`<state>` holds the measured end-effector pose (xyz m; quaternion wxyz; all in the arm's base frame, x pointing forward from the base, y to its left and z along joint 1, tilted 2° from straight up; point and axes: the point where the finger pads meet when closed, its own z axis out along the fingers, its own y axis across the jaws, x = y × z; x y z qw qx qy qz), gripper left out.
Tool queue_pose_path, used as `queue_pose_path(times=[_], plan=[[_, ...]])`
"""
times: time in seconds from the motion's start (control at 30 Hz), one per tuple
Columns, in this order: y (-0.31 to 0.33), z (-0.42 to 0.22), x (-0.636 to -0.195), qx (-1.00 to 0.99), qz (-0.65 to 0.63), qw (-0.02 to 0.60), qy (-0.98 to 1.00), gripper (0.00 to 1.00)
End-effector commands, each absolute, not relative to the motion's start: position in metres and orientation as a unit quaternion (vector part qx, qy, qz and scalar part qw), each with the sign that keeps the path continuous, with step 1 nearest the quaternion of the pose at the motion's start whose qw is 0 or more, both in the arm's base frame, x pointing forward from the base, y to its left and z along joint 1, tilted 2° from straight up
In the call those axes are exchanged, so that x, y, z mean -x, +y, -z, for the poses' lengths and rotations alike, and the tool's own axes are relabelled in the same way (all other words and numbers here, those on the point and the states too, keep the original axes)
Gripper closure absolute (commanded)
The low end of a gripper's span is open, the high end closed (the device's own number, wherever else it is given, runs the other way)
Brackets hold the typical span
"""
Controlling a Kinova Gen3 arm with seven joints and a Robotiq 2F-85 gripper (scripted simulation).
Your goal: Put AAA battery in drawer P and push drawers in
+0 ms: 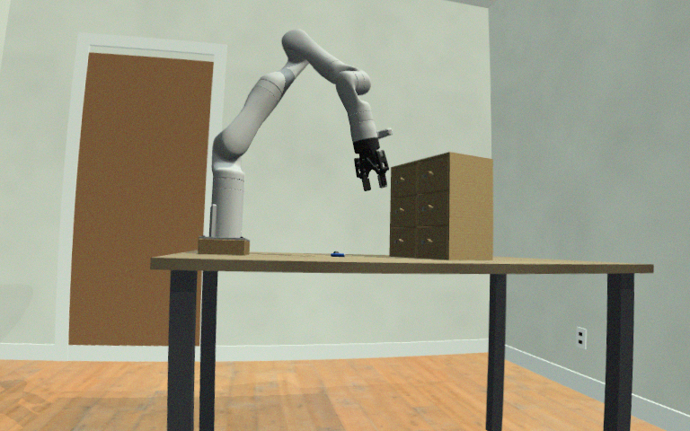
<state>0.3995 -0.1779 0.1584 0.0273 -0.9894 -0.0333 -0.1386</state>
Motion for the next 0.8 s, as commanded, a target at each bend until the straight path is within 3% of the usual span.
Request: queue_pose_path(times=[0.0,0.77], plan=[[-0.176,-0.161,-0.404,0.99,0.136,0.026,-0.04,0.0],[-0.178,-0.18,-0.388,0.997,0.053,0.022,-0.042,0.0]])
